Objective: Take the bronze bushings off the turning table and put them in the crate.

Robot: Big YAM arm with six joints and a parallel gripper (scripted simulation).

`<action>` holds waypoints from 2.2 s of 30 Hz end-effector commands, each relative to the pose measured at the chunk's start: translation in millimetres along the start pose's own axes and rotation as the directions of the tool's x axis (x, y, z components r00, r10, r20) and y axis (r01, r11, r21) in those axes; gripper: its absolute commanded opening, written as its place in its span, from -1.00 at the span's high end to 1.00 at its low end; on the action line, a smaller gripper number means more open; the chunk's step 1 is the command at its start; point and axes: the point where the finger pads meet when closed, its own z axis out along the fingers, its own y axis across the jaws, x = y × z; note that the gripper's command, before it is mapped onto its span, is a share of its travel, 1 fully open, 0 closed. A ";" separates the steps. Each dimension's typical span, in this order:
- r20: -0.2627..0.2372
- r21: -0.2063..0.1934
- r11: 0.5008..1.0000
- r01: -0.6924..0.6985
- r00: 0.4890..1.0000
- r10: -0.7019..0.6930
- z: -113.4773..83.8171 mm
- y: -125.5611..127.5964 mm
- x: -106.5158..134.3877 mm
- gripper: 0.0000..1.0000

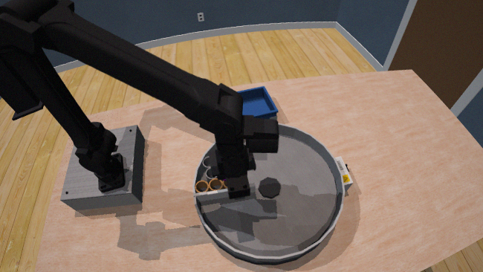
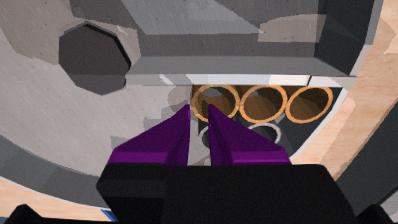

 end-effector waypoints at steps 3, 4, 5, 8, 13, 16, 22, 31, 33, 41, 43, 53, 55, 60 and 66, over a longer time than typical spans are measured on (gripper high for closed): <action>0.015 -0.051 0.999 0.003 1.000 -0.002 -13.2 26.9 -10.1 0.71; 0.015 -0.051 0.999 0.003 1.000 -0.002 -13.2 26.9 -10.1 0.71; 0.015 -0.051 0.999 0.003 1.000 -0.002 -13.2 26.9 -10.1 0.71; 0.015 -0.052 0.999 0.003 1.000 -0.002 -13.1 27.2 -10.0 0.71; 0.015 -0.052 0.999 0.003 1.000 -0.002 -12.9 28.3 -10.0 0.71; 0.015 -0.053 0.999 0.003 1.000 -0.002 -12.8 28.4 -10.0 0.71; 0.015 -0.053 0.999 0.003 1.000 -0.002 -12.8 28.4 -10.0 0.71; 0.015 -0.053 0.999 0.003 1.000 -0.002 -12.8 28.4 -10.0 0.71; 0.015 -0.053 0.999 0.003 1.000 -0.002 -12.8 28.4 -10.0 0.71; 0.015 -0.053 0.999 0.003 1.000 -0.002 -12.8 28.4 -10.0 0.71; 0.015 -0.053 0.999 0.003 1.000 -0.002 -12.8 28.4 -10.0 0.71; 0.017 -0.058 0.998 0.003 1.000 -0.002 -11.7 30.0 -10.3 0.71; 0.016 -0.057 0.998 0.003 1.000 -0.002 -9.5 30.4 -10.2 0.71; 0.014 -0.050 0.999 0.003 1.000 -0.002 -7.2 29.0 -9.8 0.71; 0.014 -0.049 0.999 0.003 1.000 -0.002 -7.2 29.0 -9.8 0.71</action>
